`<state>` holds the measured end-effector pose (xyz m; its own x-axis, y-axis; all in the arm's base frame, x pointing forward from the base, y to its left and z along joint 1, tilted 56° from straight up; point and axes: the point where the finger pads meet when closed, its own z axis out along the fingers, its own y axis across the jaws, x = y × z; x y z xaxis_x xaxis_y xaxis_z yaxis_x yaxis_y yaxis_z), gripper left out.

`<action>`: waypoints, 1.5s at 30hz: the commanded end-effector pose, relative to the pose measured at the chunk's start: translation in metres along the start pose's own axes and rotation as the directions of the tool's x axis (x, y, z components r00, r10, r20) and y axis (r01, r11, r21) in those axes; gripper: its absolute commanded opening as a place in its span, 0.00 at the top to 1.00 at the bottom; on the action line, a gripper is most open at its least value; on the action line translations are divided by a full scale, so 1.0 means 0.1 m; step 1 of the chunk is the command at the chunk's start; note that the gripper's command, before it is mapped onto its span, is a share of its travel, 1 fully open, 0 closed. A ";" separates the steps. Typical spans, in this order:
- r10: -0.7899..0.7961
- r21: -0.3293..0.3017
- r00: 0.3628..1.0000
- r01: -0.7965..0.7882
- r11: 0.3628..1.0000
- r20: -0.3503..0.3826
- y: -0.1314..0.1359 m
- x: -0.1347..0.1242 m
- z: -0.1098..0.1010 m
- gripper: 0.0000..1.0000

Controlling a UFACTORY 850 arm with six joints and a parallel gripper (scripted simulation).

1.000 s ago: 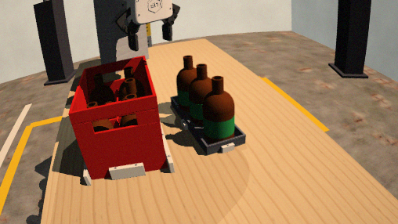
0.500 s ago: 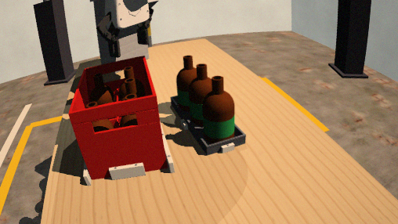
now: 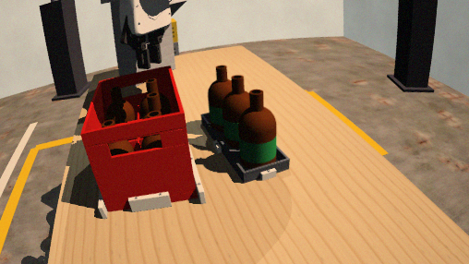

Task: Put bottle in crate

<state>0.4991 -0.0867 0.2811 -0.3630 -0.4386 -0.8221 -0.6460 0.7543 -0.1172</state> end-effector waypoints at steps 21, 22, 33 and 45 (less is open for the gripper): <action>-0.001 0.001 1.000 0.001 1.000 0.000 -0.01 0.00 0.00 1.00; -0.001 0.001 1.000 0.001 1.000 0.000 -0.01 0.00 0.00 1.00; -0.107 0.002 0.994 0.107 0.994 0.000 0.78 -0.64 0.02 1.00; -0.112 0.002 0.994 0.112 0.994 0.003 1.41 -1.09 0.00 0.35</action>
<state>0.4546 0.0506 0.3429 -0.2758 -0.5103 -0.8145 -0.6898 0.6952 -0.2020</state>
